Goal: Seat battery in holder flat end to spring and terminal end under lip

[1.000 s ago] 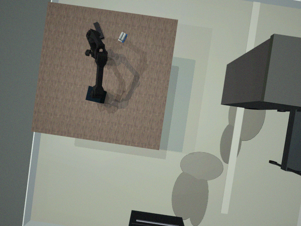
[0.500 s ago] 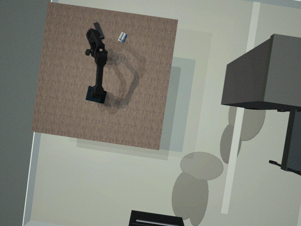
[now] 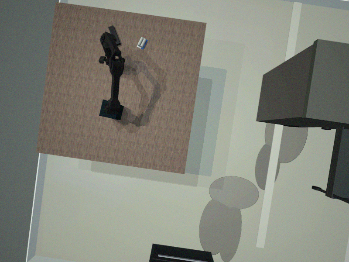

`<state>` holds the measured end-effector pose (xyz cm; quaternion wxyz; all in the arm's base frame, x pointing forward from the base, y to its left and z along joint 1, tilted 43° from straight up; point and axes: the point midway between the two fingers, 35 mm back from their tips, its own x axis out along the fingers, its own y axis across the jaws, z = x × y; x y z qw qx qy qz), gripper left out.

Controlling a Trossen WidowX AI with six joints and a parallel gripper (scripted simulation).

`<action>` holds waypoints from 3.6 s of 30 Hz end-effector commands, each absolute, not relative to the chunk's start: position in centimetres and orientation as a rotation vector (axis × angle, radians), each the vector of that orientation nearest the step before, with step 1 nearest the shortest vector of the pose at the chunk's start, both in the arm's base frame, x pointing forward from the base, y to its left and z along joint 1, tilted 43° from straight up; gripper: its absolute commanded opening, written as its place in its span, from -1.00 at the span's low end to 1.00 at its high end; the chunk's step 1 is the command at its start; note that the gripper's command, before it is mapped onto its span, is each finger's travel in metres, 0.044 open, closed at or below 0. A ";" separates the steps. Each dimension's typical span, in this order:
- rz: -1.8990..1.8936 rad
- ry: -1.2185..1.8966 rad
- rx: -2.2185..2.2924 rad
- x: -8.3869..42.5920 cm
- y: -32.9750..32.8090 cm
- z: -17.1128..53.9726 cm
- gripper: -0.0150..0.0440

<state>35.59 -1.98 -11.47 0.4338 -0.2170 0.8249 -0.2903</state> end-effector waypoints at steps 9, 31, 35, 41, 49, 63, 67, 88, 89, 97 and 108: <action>-0.707 2.028 -0.541 36.1 -2.0 -11.7 -0.24; -0.661 1.961 -0.551 36.2 -2.0 -12.2 -0.24; -0.653 1.949 -0.553 36.2 -2.0 -12.3 -0.24; -0.641 1.931 -0.557 36.2 -2.1 -12.4 -0.24; -0.627 1.907 -0.561 36.2 -2.1 -12.5 -0.24; -0.604 1.866 -0.568 36.1 -2.2 -12.7 -0.24; -0.597 1.854 -0.570 36.0 -2.2 -12.7 -0.24; -0.567 1.795 -0.581 35.7 -2.5 -12.7 -0.24; -0.565 1.793 -0.582 35.6 -2.5 -12.7 -0.24; -0.554 1.771 -0.585 35.4 -2.6 -12.7 -0.24; -0.539 1.741 -0.589 35.2 -2.7 -12.6 -0.24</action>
